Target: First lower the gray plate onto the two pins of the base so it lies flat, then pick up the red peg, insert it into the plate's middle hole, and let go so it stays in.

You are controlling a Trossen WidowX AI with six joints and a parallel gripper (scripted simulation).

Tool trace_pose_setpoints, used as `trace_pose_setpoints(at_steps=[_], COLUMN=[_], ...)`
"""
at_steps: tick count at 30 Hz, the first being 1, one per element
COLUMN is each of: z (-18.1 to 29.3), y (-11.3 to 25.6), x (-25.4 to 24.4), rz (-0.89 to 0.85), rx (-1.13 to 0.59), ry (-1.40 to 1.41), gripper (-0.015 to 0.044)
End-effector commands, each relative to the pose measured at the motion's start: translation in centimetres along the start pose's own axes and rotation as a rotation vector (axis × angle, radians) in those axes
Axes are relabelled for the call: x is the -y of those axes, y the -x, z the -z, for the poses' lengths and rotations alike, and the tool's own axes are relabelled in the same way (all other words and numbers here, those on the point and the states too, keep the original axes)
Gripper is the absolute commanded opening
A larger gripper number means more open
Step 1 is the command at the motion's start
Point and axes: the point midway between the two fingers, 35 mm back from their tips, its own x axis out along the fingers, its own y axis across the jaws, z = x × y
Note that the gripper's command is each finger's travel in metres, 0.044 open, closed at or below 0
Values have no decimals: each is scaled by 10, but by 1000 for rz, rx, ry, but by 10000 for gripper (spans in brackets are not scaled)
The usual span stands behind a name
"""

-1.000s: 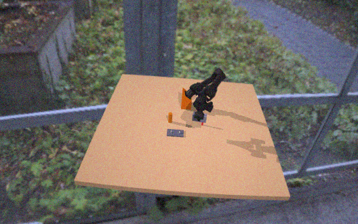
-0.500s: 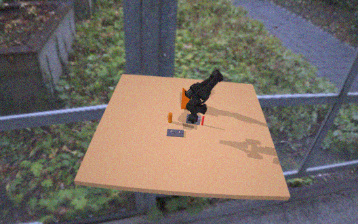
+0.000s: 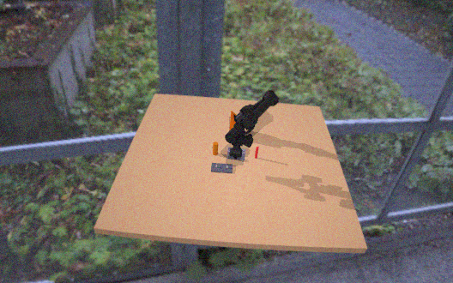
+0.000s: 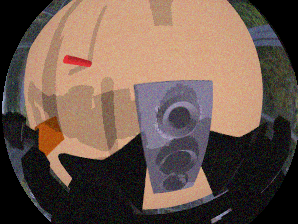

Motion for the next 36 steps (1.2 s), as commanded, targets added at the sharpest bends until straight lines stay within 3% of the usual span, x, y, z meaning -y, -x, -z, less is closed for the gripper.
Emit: trace_pose_setpoints(at_steps=[1, 22, 36], z=[13, 73, 74], y=[-7, -41, -42], x=[1, -1, -1], rz=[-5, -7, -7], rx=[-5, -3, -3], ry=[15, 84, 86], gripper=[0, 0, 0])
